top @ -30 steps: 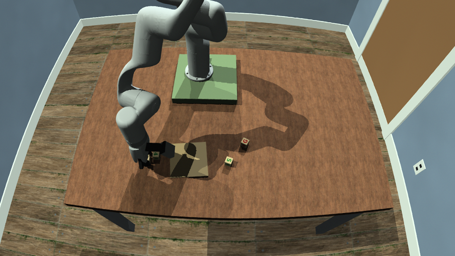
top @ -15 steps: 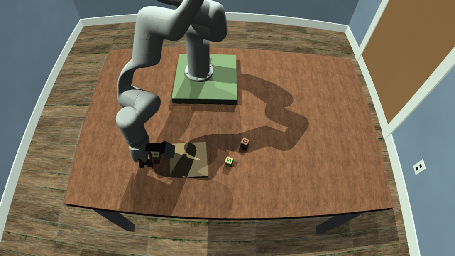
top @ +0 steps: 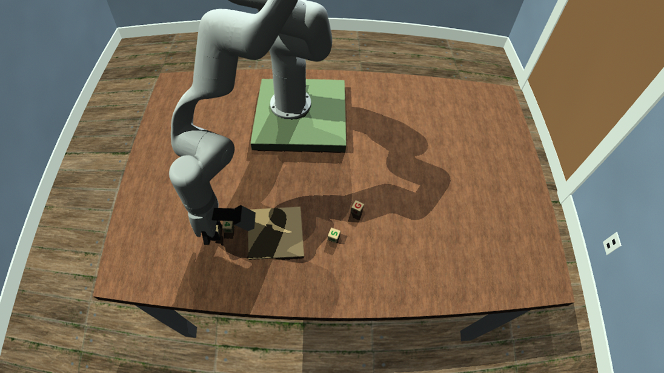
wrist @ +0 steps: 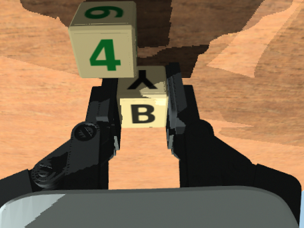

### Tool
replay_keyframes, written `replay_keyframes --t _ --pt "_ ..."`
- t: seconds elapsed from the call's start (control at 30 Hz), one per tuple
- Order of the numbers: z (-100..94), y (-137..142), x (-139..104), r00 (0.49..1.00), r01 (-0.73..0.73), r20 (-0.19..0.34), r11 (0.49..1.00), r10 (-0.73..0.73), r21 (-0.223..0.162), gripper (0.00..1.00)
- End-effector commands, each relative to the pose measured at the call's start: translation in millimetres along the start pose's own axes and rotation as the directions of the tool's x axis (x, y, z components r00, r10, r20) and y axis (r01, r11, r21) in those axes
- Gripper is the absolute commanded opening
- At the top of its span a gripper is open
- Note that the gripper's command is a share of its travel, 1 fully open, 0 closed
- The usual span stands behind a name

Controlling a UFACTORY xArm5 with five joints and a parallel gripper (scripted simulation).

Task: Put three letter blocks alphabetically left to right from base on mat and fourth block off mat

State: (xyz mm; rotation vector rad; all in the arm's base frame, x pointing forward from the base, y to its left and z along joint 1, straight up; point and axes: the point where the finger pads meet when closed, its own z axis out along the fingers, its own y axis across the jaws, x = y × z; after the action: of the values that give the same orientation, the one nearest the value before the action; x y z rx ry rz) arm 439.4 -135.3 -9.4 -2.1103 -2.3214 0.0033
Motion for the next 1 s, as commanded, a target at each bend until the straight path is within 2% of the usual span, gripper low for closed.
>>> replay_keyframes --t 0.0,0.23,0.33,0.43,0.73,0.8,0.97 --pt "-1.2 1.3 -0.5 1.000 0.000 0.001 1.000 0.000 -0.003 0.21" --pt "-1.7 1.3 -0.5 1.000 0.000 0.001 1.000 0.000 -0.003 0.21" --pt "-7.6 1.3 -0.5 1.000 0.000 0.001 1.000 0.000 -0.003 0.21" --pt "-22.2 1.2 -0.4 1.000 0.000 0.001 1.000 0.000 -0.003 0.21" --pt "-85.9 1.2 -0.2 1.000 0.000 0.001 1.000 0.000 -0.003 0.21" --pt "-85.9 1.2 -0.2 1.000 0.000 0.001 1.000 0.000 -0.003 0.21" --pt "-100.1 1.1 -0.1 1.000 0.000 0.001 1.000 0.000 -0.003 0.21"
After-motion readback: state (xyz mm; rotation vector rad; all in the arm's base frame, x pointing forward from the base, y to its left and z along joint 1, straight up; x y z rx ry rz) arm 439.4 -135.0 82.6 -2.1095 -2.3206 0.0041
